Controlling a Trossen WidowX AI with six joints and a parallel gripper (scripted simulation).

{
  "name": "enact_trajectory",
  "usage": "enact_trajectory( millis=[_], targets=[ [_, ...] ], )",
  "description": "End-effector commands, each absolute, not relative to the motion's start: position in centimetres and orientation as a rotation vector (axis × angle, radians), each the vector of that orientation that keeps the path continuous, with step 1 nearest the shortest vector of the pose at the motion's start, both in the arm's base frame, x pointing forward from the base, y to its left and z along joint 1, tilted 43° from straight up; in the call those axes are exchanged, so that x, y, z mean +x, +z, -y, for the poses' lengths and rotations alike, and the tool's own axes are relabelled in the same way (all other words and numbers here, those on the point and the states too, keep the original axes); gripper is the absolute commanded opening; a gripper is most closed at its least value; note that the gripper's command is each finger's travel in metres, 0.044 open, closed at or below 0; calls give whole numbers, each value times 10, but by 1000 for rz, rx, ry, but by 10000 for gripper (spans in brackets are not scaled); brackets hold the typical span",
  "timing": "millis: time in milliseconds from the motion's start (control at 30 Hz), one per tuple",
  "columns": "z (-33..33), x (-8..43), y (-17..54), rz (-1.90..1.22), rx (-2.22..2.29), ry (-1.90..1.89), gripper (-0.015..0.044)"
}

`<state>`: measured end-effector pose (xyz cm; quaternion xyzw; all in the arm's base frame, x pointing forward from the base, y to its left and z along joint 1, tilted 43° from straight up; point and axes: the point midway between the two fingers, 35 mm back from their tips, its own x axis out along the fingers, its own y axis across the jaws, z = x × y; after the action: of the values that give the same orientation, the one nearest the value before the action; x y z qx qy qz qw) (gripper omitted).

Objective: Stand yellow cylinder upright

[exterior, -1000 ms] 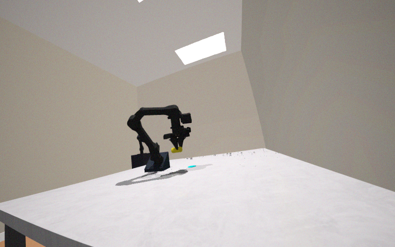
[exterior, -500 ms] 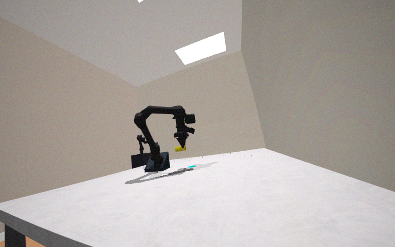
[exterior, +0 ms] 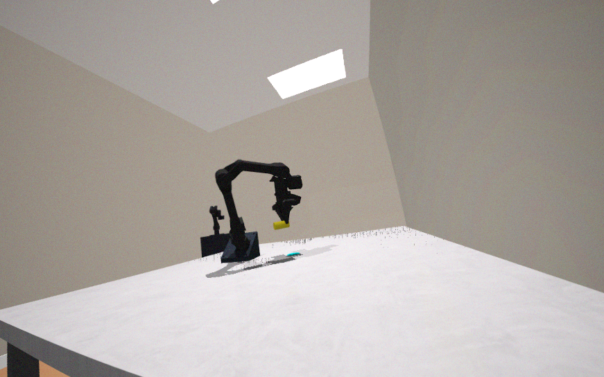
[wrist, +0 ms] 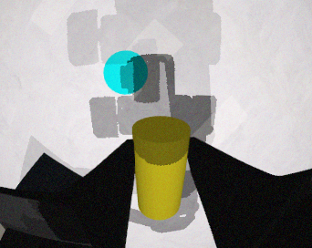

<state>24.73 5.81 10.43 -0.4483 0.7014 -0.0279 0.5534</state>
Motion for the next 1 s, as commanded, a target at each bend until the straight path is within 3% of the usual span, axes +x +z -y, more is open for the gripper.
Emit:
enact_trajectory(
  millis=[0, 367, 967],
  targets=[
    [-67, 248, 96, -1682, -1148, 30, 105],
    [-92, 248, 75, -1718, -1410, 304, 105],
    [-86, 243, 70, -1735, -1326, 381, 105]
  ],
)
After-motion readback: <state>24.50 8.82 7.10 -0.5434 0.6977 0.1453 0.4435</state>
